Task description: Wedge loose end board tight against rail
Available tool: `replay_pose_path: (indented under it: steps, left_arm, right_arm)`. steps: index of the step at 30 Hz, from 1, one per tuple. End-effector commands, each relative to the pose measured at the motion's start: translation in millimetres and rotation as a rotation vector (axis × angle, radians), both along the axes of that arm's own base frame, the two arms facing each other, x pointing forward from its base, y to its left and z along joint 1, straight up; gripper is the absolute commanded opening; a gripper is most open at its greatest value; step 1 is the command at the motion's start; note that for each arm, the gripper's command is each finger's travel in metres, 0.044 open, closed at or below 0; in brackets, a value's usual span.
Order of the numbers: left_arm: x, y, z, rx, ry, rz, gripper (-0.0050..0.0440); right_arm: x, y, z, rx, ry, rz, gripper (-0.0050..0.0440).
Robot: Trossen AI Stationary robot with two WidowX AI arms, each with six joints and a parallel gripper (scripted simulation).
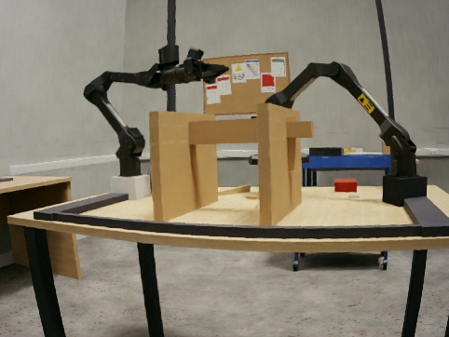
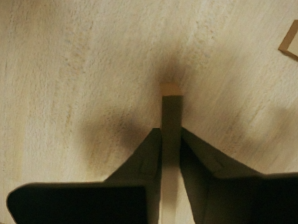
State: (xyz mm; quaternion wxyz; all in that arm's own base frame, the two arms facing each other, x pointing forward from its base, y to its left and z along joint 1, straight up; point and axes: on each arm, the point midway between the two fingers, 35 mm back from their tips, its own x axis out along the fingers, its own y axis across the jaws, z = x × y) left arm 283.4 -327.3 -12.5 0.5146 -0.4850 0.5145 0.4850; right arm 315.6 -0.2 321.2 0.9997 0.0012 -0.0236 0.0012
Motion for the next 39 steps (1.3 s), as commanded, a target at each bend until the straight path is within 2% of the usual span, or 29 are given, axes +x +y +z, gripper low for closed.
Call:
replay_pose_path:
  steps: [1, 28, 31, 32, 36, 39]
  left_arm:
    - [5, -7, 28, -0.042, -0.039, -0.004, 0.001]
    - [4, -6, 61, -0.04, -0.04, -0.003, 0.001]
    - [5, 2, 56, -0.026, -0.031, -0.082, 0.001]
    - [6, 4, 48, -0.017, -0.019, -0.116, 0.001]
    - [11, 9, 55, -0.029, -0.033, -0.295, 0.001]
    - [12, 10, 55, -0.029, -0.034, -0.336, 0.001]
  right_arm:
    - [-1, 1, -2, 0.001, 0.003, 0.005, 0.018]
    - [-1, 1, -2, 0.001, 0.003, 0.005, 0.018]
    - [-1, 1, -2, 0.001, 0.003, 0.005, 0.018]
    - [-1, 1, -2, 0.001, 0.003, 0.005, 0.018]
    - [-1, 1, -2, 0.001, 0.003, 0.005, 0.018]
    - [-1, 1, -2, 0.001, 0.003, 0.005, 0.018]
